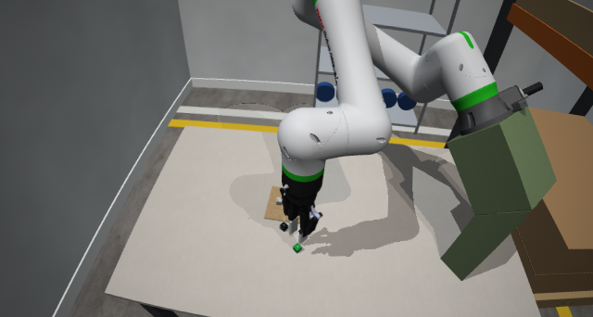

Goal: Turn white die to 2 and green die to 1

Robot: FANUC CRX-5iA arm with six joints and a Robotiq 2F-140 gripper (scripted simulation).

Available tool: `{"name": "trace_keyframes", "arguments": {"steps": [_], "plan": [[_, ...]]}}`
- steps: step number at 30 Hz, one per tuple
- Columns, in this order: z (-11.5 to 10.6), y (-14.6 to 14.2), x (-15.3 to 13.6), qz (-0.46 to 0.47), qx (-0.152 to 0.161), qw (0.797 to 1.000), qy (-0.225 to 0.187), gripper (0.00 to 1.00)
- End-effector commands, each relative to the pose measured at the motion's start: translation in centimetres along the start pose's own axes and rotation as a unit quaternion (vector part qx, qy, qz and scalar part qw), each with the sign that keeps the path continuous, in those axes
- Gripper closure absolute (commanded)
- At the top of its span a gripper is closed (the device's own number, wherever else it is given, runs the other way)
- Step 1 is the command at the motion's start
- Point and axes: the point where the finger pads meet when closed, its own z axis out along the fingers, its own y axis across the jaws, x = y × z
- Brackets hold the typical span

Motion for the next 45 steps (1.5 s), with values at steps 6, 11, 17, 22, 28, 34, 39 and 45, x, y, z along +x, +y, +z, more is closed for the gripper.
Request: {"name": "trace_keyframes", "arguments": {"steps": [6,11,17,22,28,34,39,45], "plan": [[0.0,0.0,0.0,0.000,0.000,1.000,0.000,0.79],[0.0,0.0,0.0,0.000,0.000,1.000,0.000,0.79],[0.0,0.0,0.0,0.000,0.000,1.000,0.000,0.79],[0.0,0.0,0.0,0.000,0.000,1.000,0.000,0.79],[0.1,0.0,0.0,0.001,0.000,1.000,0.000,0.79],[0.3,0.0,0.0,0.004,0.000,1.000,0.000,0.79],[0.7,0.0,0.0,0.007,0.000,1.000,0.000,0.79],[1.5,-0.1,0.0,0.007,0.000,1.000,0.000,0.79]]}}
